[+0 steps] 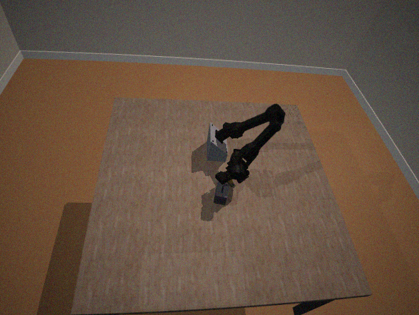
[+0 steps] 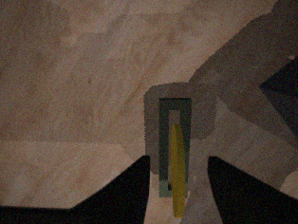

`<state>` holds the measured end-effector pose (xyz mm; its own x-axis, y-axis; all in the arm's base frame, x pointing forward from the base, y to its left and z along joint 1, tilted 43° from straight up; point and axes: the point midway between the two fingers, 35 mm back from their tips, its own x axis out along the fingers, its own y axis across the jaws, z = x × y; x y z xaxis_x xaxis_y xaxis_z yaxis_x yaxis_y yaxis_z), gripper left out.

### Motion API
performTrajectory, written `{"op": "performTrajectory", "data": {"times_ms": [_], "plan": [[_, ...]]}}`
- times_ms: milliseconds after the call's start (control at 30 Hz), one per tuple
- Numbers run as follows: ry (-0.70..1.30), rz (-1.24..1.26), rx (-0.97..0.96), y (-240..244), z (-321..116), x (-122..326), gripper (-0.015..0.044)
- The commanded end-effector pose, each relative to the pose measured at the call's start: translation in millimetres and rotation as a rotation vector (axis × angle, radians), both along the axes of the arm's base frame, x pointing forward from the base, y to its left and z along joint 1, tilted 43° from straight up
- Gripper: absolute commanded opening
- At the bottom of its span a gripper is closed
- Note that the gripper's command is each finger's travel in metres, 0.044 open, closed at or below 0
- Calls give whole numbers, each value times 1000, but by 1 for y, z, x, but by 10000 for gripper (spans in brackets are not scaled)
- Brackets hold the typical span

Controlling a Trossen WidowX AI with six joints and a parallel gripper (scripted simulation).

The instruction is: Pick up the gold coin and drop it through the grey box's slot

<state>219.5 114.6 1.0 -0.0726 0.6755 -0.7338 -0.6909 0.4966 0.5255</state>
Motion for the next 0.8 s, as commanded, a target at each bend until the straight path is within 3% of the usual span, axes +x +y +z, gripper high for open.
{"op": "performTrajectory", "data": {"times_ms": [0,133,333,767], "plan": [[5,-3,7,5,-4,-1,161],[5,-3,8,7,-7,-2,161],[5,-3,8,7,-7,-2,3],[5,-3,6,5,-4,-1,0]]}}
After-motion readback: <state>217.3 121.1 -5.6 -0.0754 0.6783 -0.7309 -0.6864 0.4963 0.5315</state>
